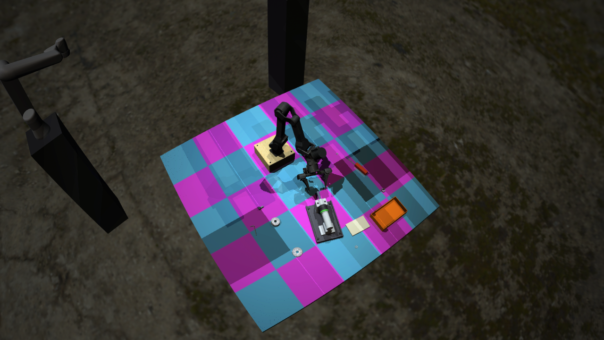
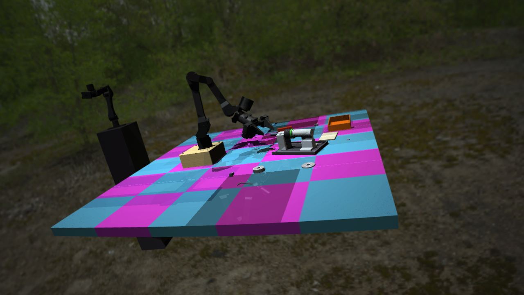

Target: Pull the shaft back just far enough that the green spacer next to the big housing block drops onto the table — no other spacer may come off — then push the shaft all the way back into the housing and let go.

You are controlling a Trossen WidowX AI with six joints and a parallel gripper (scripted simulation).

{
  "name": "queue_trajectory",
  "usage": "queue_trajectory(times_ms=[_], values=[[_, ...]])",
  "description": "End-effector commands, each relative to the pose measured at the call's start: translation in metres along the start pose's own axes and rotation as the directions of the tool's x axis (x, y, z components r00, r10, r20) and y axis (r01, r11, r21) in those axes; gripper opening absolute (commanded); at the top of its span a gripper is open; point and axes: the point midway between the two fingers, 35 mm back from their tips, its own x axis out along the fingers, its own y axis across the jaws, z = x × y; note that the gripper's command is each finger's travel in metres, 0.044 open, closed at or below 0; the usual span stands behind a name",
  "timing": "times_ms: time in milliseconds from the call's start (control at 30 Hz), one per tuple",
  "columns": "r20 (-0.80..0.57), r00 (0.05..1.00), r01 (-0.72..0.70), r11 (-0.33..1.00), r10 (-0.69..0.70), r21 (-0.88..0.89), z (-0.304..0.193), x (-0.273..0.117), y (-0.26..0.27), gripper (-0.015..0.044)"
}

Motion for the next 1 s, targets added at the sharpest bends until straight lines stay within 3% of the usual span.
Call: queue_trajectory(times_ms=[0, 967], values=[[0.001, 1.000, -0.005, 1.000, 0.005, 0.002, 0.001, 0.000, 0.001, 0.0440], [-0.001, 1.000, -0.006, 1.000, 0.006, 0.002, 0.000, 0.035, 0.002, 0.0440]])
